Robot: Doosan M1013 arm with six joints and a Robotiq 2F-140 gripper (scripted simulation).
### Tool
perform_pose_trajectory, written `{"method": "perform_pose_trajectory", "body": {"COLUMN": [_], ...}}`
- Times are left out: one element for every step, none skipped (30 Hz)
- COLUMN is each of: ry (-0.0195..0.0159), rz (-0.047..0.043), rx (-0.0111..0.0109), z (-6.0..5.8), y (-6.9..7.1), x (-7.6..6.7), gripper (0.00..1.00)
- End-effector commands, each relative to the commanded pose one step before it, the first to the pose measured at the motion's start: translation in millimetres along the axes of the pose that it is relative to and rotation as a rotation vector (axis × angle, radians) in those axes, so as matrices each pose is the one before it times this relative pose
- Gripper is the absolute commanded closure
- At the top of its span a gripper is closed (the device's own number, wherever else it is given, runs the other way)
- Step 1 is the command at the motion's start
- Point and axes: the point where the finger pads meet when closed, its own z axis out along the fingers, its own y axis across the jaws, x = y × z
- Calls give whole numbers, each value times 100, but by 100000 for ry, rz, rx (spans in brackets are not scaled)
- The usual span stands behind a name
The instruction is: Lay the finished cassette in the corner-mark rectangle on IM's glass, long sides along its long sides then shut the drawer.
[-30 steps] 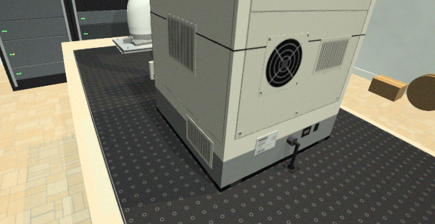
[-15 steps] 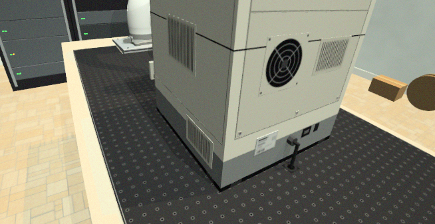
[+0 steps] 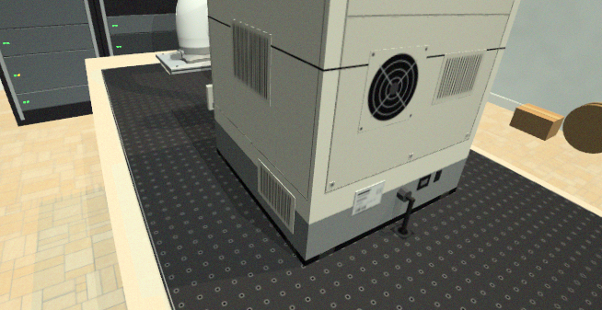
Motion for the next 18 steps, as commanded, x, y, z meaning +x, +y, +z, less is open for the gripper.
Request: {"method": "perform_pose_trajectory", "body": {"ry": [-18, 0, 0, 0, 0, 0, 0, 0, 0, 0, 0, 0, 0, 0, 0, 0, 0, 0], "rz": [-3, 0, 0, 0, 0, 0, 0, 0, 0, 0, 0, 0, 0, 0, 0, 0, 0, 0], "rx": [11, 0, 0, 0, 0, 0, 0, 0, 0, 0, 0, 0, 0, 0, 0, 0, 0, 0], "z": [-182, -68, -68, -68, -68, -68, -68, -68, -68, -68, 0, 0, -68, -68, -68, -68, -68, -68], "y": [290, 115, 115, 115, 115, 115, 115, 115, 115, 115, 0, 0, 115, 115, 115, 115, 115, 115], "x": [-2, 0, 0, 0, 0, 0, 0, 0, 0, 0, 0, 0, 0, 0, 0, 0, 0, 0], "gripper": [38, 38, 38, 38, 38, 38, 38, 38, 38, 38, 38, 38, 38, 38, 38, 38, 38, 38]}}
